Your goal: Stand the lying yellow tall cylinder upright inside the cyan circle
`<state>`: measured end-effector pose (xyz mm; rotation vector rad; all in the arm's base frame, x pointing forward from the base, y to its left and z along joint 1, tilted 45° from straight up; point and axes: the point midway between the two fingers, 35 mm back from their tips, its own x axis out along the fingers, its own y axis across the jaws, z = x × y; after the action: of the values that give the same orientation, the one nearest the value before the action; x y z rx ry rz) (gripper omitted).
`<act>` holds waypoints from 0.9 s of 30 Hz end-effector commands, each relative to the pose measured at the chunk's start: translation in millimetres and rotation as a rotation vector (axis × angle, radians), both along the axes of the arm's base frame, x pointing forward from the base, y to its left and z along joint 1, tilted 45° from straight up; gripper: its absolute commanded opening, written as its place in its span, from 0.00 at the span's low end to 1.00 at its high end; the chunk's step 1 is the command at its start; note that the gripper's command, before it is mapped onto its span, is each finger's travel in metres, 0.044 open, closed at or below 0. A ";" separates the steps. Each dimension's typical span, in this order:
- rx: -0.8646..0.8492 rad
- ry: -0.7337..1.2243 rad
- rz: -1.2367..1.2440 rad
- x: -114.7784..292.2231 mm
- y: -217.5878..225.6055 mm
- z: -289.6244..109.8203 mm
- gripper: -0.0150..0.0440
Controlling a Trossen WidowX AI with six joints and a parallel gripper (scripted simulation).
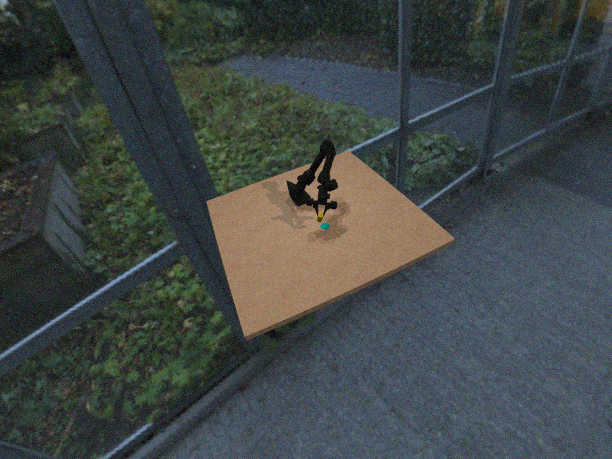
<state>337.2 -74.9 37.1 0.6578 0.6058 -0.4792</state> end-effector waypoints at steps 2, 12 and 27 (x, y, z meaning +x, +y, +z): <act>-0.003 -0.033 -0.024 -2.2 0.0 3.2 0.43; -0.008 -0.100 -0.062 -6.9 1.4 9.5 0.43; -0.007 -0.204 -0.118 -15.9 3.4 19.6 0.43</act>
<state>323.4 -71.1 54.4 0.7172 0.3991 -0.5096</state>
